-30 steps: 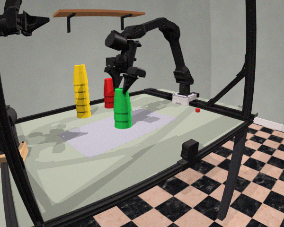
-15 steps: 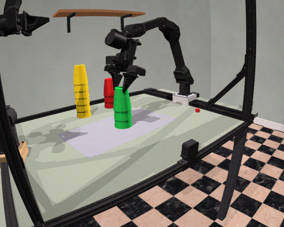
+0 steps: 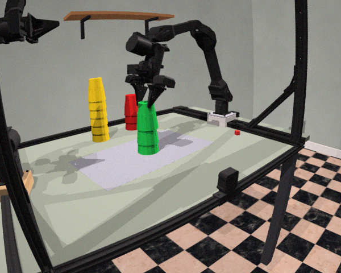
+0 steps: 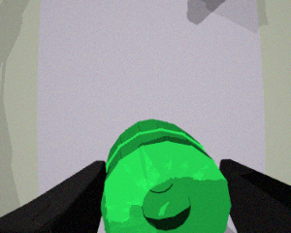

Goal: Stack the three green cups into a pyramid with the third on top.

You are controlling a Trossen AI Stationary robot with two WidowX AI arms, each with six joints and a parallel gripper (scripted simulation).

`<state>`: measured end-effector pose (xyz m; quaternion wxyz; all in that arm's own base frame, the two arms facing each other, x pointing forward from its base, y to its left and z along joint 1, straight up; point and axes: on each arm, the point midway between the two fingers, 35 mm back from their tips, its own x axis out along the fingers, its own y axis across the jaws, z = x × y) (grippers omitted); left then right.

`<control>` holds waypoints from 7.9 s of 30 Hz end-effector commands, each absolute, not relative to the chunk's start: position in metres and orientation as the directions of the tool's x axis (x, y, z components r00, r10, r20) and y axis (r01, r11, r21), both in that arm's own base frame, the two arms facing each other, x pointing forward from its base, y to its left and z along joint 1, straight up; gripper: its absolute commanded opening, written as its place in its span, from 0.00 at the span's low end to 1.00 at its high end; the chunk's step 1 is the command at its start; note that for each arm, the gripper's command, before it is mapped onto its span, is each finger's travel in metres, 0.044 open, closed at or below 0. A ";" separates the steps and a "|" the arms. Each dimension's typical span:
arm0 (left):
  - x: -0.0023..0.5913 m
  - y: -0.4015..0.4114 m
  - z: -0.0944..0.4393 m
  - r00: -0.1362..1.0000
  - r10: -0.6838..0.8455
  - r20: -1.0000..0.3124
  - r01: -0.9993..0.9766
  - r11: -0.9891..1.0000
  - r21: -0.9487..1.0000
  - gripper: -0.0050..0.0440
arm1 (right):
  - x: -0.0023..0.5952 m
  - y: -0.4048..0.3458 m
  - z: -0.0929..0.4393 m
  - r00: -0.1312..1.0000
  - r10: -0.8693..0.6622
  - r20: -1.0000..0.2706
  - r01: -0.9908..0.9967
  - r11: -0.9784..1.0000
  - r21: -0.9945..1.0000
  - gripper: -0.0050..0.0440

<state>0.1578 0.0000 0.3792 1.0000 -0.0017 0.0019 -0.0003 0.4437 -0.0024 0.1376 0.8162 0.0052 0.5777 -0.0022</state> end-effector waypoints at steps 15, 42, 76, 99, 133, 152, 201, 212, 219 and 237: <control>0.157 0.000 0.381 1.000 0.000 0.000 0.000 1.000 0.000 0.10 | 0.442 -0.003 0.203 0.344 -0.002 -0.939 0.007 1.000 0.000 0.10; 0.157 0.000 0.381 1.000 0.000 0.000 0.000 1.000 0.000 0.10 | 0.368 -0.002 0.190 0.342 -0.002 -0.940 0.006 1.000 0.000 0.10; 0.157 0.000 0.381 1.000 0.000 0.000 0.000 1.000 0.000 0.10 | 0.366 -0.002 0.096 0.342 -0.002 -0.940 0.006 1.000 0.000 0.10; 0.157 0.000 0.381 1.000 0.000 0.000 0.000 1.000 0.000 0.10 | 0.363 -0.002 0.067 0.342 -0.002 -0.940 0.006 1.000 0.000 0.10; 0.157 0.000 0.381 1.000 0.000 0.000 0.000 1.000 0.000 0.10 | 0.365 -0.002 0.057 0.353 0.001 -0.935 0.009 1.000 0.005 0.12; 0.157 0.000 0.381 1.000 0.000 0.000 0.000 1.000 0.000 0.10 | 0.365 -0.002 0.057 0.353 0.001 -0.935 0.009 1.000 0.005 0.35; 0.157 0.000 0.381 1.000 0.000 0.000 0.000 1.000 0.000 0.10 | 0.365 -0.002 0.057 0.353 0.001 -0.935 0.009 1.000 0.005 0.93; 0.157 0.000 0.381 1.000 0.000 0.000 0.000 1.000 0.000 0.10 | 0.365 -0.002 0.057 0.353 0.001 -0.935 0.009 1.000 0.005 1.00; 0.157 0.000 0.381 1.000 0.000 0.000 0.000 1.000 0.000 0.10 | 0.365 -0.002 0.057 0.353 0.001 -0.935 0.009 1.000 0.005 1.00; 0.157 0.000 0.381 1.000 0.000 0.000 0.000 1.000 0.000 0.10 | 0.365 -0.002 0.057 0.353 0.001 -0.935 0.009 1.000 0.005 1.00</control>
